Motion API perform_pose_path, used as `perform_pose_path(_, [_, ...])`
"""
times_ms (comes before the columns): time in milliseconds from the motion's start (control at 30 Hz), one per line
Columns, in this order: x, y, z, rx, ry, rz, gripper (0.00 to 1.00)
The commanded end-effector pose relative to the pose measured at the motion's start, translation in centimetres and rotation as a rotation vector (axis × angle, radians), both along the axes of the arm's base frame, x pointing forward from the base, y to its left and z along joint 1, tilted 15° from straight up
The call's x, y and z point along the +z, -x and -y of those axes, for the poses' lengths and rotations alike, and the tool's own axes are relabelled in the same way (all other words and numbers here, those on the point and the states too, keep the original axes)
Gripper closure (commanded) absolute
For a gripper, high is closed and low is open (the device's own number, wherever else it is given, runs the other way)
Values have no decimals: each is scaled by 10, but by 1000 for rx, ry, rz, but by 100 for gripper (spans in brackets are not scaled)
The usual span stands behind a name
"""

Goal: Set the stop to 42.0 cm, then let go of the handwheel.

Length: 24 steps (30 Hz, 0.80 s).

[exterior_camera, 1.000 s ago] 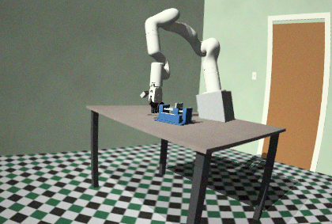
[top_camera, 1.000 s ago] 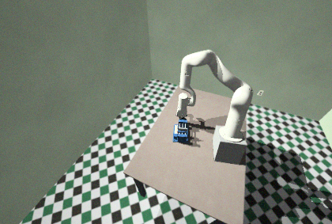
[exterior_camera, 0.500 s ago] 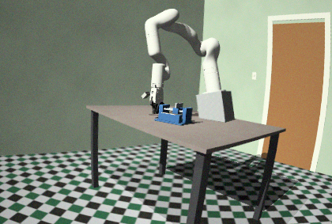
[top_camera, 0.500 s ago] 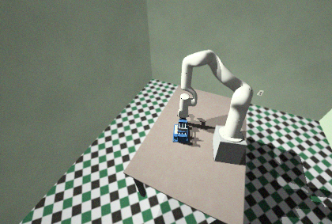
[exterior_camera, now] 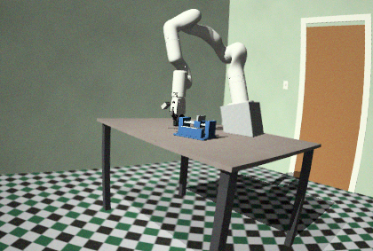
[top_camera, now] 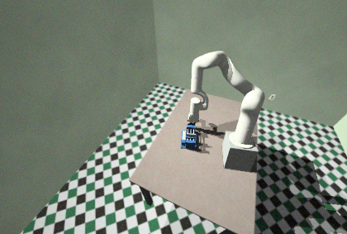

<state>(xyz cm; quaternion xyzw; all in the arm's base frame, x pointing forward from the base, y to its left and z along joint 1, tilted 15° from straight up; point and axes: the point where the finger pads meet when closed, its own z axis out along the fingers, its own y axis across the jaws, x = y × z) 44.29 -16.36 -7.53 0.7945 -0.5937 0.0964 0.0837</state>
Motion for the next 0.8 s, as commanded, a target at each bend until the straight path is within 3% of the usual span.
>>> perform_pose_path(0, [5,5,0,0,0,2,94])
perform_pose_path(767, [30,9,-5,0,0,2,94])
